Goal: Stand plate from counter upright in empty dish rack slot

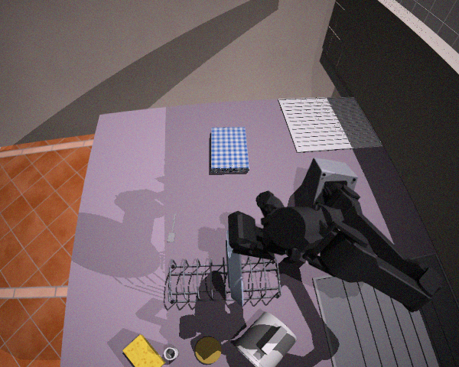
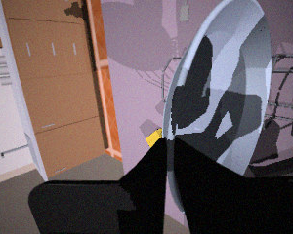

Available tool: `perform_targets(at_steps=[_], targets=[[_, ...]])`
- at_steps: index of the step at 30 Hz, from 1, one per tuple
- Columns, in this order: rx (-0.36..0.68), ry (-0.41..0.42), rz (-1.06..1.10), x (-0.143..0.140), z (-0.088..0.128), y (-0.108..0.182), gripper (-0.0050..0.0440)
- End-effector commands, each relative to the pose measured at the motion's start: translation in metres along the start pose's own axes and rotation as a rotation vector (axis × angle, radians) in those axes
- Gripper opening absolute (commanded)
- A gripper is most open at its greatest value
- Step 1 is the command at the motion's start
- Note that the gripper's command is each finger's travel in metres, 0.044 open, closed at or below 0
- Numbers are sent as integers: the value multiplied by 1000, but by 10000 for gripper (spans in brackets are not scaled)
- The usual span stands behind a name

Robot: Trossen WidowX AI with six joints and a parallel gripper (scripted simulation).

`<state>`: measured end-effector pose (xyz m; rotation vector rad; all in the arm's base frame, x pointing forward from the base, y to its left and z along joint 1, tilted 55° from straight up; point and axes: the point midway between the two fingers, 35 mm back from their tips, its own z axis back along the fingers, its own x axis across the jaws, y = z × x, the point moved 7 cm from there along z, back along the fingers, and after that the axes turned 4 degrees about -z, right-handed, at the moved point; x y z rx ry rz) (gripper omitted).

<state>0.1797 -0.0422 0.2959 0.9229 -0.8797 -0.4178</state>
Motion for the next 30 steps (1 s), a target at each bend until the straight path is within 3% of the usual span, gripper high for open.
perform_targets(at_steps=[1,8,30], targets=[[-1,-5,2,1,0,0,0],[-4,-41,2,-3,-2,0,0],[-4,-43,2,-11,-8,0,0]])
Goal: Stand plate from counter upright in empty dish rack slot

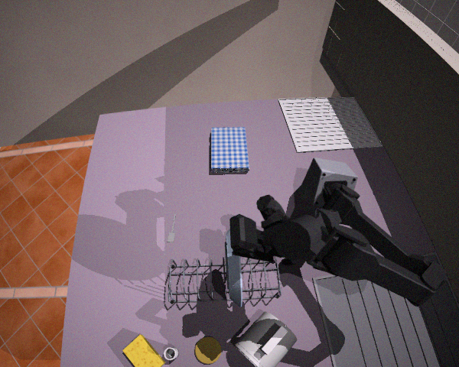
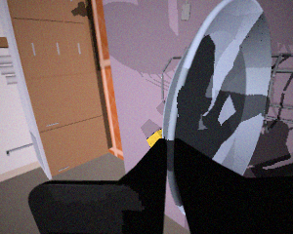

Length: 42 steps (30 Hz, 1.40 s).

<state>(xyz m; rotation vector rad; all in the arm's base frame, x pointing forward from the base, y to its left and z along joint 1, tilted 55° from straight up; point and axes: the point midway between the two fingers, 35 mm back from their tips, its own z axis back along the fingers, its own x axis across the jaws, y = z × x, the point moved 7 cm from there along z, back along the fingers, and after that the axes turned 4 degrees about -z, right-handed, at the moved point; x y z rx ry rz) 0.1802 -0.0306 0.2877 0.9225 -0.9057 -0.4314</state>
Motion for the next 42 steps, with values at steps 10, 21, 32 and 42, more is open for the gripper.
perform_targets(at_steps=[10,21,32,42], targets=[[-7,-15,4,-3,-2,0,0],[-7,-15,4,-7,-5,0,0],[-7,-15,4,-11,-9,0,0],[-7,-15,4,-14,-12,0,0]])
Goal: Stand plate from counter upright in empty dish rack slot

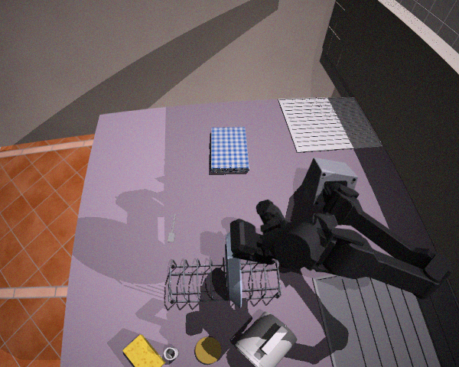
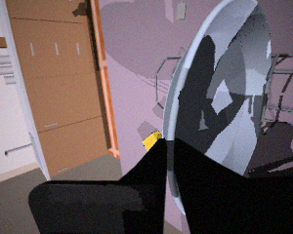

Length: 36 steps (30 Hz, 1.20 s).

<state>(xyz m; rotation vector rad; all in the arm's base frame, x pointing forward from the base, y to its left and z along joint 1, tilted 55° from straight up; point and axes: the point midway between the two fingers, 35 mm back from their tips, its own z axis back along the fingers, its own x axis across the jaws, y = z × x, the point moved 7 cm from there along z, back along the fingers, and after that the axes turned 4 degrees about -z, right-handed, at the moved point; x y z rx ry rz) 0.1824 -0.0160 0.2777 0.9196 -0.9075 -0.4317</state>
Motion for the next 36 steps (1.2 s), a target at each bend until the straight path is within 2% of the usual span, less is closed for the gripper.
perform_targets(at_steps=[1,36], targets=[[-5,-14,2,-1,0,0,0],[-5,-14,2,-12,-11,-1,0]])
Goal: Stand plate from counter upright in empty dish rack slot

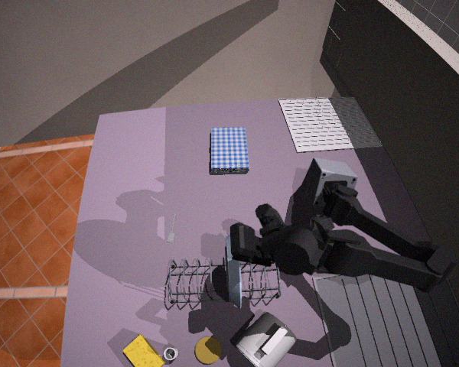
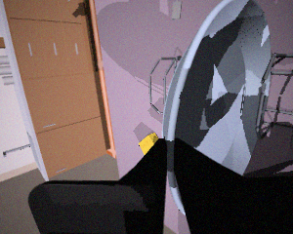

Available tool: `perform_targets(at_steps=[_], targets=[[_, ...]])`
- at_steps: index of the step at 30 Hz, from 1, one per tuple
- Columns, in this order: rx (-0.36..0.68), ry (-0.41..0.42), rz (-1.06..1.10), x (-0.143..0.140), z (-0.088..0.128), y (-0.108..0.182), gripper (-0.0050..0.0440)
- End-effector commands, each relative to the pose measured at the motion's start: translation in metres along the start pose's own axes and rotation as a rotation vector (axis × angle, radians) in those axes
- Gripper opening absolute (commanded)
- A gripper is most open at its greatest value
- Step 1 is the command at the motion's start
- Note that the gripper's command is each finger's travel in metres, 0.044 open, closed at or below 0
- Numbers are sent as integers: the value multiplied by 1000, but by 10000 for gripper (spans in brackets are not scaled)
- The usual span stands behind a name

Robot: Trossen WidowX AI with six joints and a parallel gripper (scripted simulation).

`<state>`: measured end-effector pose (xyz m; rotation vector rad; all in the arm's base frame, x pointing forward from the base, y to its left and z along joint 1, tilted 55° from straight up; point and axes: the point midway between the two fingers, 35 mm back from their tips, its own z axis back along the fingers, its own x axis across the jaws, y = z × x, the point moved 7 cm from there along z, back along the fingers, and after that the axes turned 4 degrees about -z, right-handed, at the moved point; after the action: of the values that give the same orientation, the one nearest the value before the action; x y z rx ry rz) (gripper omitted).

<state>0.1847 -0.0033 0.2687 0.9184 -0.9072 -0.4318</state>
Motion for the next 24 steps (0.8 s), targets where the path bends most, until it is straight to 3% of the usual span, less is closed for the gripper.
perform_targets(at_steps=[1,24], targets=[[-4,-14,2,0,0,0,0],[-4,-14,2,-7,-7,0,0]])
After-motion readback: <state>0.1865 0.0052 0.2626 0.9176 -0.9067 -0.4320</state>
